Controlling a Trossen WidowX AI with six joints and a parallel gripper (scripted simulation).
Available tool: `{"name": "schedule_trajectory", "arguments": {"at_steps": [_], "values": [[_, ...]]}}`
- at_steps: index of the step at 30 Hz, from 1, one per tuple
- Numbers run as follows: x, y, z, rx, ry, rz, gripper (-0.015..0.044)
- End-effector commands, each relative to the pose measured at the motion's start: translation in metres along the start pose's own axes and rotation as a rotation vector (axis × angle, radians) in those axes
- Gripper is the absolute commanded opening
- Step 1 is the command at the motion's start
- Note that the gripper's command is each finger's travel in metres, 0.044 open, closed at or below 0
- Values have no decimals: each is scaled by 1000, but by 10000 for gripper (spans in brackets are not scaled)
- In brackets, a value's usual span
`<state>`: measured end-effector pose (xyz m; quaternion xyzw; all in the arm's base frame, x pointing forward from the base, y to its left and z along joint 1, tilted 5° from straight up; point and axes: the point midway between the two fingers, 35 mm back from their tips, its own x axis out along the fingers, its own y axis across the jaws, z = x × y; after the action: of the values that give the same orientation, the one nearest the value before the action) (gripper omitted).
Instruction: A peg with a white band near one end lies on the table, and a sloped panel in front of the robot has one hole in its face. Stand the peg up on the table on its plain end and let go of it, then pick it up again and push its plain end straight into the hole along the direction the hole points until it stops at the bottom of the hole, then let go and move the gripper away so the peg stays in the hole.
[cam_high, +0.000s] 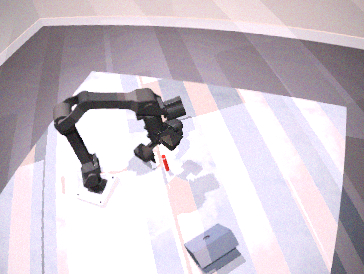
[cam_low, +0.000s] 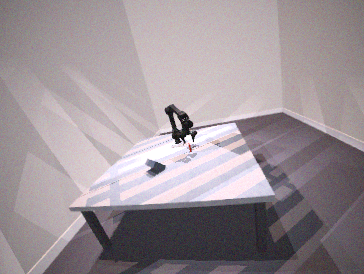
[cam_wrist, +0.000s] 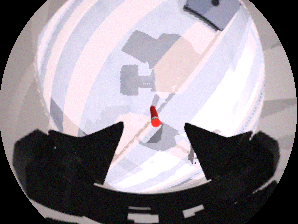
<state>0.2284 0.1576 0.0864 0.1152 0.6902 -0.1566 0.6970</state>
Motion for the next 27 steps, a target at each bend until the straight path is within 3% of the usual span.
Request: {"name": "schedule_trajectory", "arguments": {"at_steps": [1,27], "values": [[9,-1,-1,-4,9,-5,440],[51,-2,-2,-4,9,-6,440]]}}
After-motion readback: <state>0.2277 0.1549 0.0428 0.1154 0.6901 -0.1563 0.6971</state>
